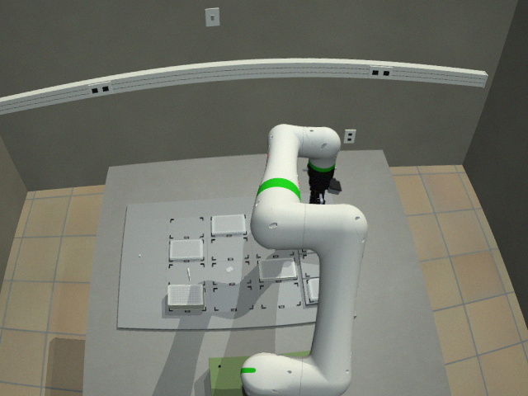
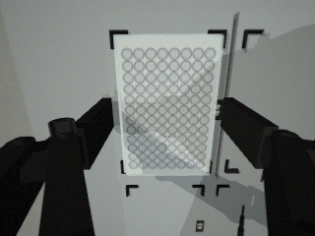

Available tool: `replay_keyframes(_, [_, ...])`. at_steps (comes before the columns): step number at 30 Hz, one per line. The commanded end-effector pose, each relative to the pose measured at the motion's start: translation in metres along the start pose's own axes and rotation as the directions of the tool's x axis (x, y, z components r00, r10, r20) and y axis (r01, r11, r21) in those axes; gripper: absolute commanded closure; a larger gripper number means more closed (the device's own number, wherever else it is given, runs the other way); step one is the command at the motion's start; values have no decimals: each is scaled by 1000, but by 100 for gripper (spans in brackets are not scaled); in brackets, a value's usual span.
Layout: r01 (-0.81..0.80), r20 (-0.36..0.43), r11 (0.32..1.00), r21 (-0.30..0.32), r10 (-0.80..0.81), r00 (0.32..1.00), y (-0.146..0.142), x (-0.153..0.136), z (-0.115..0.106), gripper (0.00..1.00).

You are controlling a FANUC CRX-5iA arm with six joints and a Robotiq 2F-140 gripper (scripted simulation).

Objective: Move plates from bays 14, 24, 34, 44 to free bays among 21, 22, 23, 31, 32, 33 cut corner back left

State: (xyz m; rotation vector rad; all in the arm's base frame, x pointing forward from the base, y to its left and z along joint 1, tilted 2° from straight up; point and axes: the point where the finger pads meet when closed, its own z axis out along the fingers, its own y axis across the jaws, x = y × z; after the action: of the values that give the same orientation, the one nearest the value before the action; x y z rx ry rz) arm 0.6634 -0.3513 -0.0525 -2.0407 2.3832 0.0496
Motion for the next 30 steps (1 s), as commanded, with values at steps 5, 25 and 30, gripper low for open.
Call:
replay_keyframes(5, [0,-1,1000,3,0,1000,-1,0,-2,31])
replay_keyframes(25, [0,-1,1000,3,0,1000,-1,0,-2,38])
replay_keyframes(30, [0,-1,1000,3,0,1000,-1,0,-2,38])
